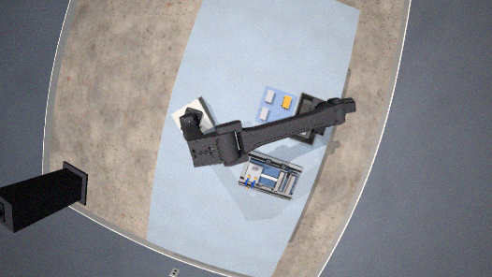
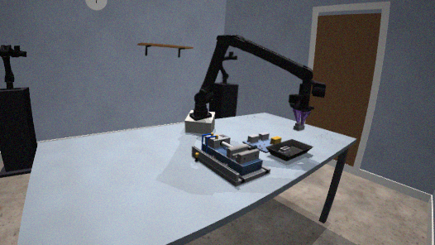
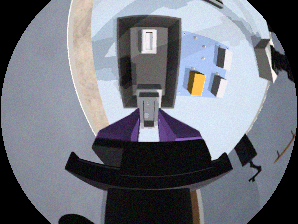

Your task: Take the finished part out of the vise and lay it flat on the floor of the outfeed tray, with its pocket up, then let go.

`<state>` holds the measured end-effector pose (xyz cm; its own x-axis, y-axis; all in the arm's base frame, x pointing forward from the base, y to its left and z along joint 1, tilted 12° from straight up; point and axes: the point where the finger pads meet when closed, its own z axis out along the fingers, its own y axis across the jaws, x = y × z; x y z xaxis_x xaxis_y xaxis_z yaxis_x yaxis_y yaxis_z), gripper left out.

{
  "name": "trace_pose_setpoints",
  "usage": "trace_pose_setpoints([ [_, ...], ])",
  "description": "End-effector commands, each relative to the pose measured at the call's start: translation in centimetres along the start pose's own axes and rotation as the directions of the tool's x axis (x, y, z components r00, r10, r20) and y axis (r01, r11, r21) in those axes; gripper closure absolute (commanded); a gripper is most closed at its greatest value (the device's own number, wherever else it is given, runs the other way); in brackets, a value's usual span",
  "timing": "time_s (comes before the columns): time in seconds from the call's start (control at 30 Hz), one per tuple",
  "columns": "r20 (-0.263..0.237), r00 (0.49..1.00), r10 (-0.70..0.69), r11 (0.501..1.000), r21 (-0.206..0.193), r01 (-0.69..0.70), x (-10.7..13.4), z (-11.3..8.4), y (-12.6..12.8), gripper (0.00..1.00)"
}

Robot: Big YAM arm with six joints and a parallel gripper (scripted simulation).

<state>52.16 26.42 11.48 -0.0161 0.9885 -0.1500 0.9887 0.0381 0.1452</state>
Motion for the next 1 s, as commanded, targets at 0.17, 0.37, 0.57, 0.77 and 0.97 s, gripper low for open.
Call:
trace_pose_setpoints([
  [0.17,-0.022,1.000,0.007,0.999,-0.044,-0.008,1.6,-2.3,1.7,1.00],
  [0.37,-0.022,1.000,0.007,0.999,-0.044,-0.008,1.6,-2.2,1.7,1.00],
  [0.57,-0.028,1.000,0.012,0.998,-0.055,-0.014,1.6,-2.0,2.1,1.00],
  [0.77,-0.031,0.999,0.016,0.998,-0.063,-0.018,1.3,-1.5,2.5,1.00],
  [0.97,-0.008,1.000,0.008,1.000,-0.022,-0.009,0.5,0.6,1.0,1.00],
])
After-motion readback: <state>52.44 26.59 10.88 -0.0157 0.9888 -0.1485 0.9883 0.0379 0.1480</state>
